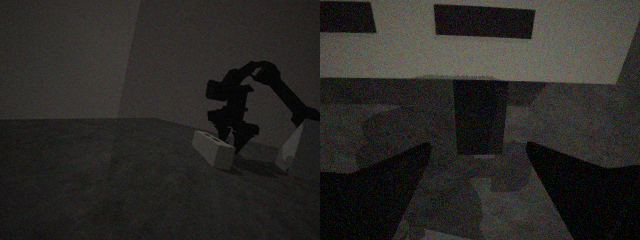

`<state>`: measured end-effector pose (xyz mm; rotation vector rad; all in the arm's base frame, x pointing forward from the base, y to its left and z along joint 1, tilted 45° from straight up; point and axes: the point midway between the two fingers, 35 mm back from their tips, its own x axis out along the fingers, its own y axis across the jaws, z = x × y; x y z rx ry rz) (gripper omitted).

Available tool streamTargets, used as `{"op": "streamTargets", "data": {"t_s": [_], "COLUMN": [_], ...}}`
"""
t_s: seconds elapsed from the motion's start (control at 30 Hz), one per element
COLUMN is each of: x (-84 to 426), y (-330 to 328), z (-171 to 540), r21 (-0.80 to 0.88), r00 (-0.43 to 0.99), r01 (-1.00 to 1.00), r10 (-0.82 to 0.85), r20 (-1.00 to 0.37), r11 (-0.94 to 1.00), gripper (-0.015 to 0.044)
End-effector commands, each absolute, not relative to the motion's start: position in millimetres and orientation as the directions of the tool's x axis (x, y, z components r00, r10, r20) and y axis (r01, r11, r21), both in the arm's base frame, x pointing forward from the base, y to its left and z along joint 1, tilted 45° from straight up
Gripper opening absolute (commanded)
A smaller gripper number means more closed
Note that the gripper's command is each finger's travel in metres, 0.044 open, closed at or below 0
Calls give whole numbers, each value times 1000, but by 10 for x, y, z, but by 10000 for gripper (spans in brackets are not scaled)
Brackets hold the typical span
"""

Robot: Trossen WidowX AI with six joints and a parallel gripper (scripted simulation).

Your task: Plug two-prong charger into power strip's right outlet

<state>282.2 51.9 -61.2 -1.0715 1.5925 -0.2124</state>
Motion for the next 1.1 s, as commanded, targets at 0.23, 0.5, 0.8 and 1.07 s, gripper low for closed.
{"op": "streamTargets", "data": {"t_s": [0.23, 0.5, 0.8, 1.07], "x": [2697, 2623, 2539, 2619], "y": [453, 414, 370, 672], "z": [-581, -558, -534, -353], "r21": [-643, -643, -643, -637], "r00": [61, 61, 60, 283], "r01": [-515, -516, -516, -520], "r10": [-725, -725, -725, -589], "r20": [-686, -686, -686, -757], "r11": [566, 566, 566, 569], "gripper": [440, 440, 440, 440]}}
